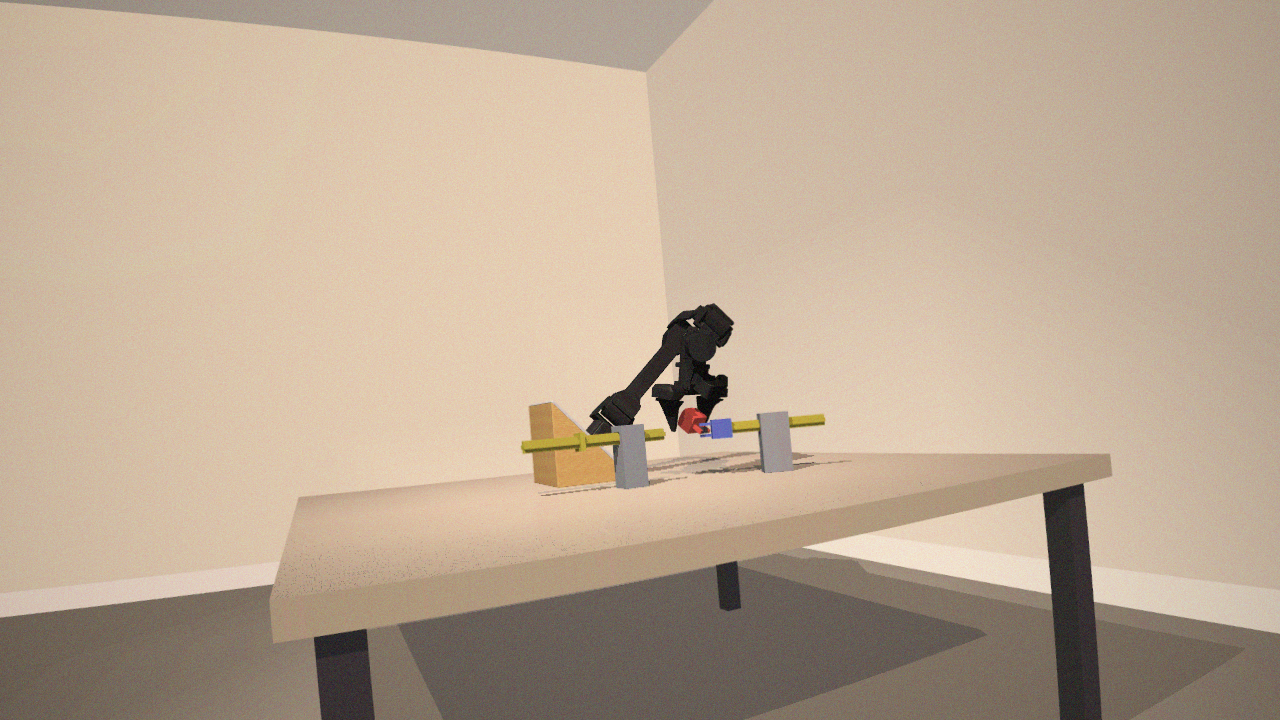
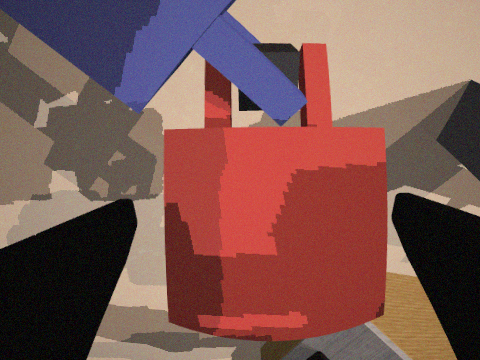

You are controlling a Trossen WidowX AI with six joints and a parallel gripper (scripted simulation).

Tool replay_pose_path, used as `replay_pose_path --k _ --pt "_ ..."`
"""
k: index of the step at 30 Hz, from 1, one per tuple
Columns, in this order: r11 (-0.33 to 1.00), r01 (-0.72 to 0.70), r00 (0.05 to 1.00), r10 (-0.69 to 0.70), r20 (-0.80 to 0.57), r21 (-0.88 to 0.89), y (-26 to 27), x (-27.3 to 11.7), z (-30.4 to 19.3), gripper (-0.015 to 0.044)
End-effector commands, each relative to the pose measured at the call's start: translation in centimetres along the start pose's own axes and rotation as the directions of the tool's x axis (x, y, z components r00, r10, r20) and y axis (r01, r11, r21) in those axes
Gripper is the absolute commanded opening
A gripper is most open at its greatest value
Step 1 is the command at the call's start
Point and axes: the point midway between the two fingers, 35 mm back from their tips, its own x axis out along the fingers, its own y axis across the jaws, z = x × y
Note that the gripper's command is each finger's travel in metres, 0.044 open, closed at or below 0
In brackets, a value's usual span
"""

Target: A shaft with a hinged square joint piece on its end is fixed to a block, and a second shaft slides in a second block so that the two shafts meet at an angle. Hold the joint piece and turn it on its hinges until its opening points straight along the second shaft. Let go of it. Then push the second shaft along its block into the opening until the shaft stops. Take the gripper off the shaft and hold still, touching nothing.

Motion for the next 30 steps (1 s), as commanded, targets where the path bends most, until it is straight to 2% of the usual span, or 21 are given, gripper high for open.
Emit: replay_pose_path --k 1,6,16,30 --pt "1.0 -0.01 1.0 0.01 -0.003 0.01 0.03 0.7 -0.11 0.044" --pt "1.0 -0.013 1.0 0.013 -0.006 0.013 0.05 1.25 -0.13 0.044" --pt "1.0 -0.013 1.0 0.013 -0.006 0.013 0.05 1.25 -0.13 0.0182" --pt "1.0 -0.013 1.0 0.013 -0.006 0.013 0.05 1.25 -0.13 0.0182"
